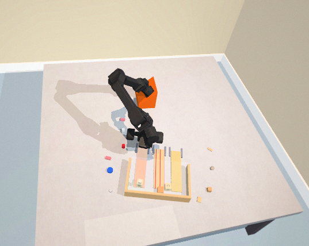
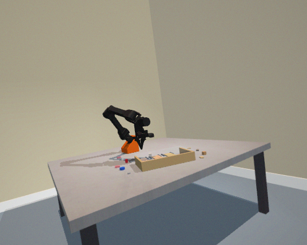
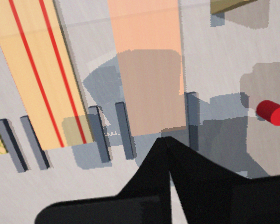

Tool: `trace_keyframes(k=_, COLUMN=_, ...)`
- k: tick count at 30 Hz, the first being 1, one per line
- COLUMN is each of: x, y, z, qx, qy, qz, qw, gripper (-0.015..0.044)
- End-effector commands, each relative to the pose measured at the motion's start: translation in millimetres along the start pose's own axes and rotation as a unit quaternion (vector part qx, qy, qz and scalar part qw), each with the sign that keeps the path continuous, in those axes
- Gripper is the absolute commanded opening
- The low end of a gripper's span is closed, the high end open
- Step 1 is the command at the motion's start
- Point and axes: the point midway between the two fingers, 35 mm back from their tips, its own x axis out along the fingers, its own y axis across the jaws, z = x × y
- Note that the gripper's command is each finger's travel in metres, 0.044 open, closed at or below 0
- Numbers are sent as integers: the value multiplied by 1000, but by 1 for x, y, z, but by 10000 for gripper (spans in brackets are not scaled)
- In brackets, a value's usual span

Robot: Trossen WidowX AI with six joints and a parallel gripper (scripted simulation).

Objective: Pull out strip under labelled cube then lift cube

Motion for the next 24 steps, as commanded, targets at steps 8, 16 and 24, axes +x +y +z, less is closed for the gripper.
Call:
trace_keyframes(k=8, x=21, y=0, z=0, qx=-1, qy=4, qz=1, qw=1000, gripper=0)
trace_keyframes(k=16, x=34, y=0, z=1, qx=-1, qy=4, qz=1, qw=1000, gripper=0)
trace_keyframes(k=24, x=47, y=-1, z=1, qx=-1, qy=4, qz=0, qw=1000, gripper=0)
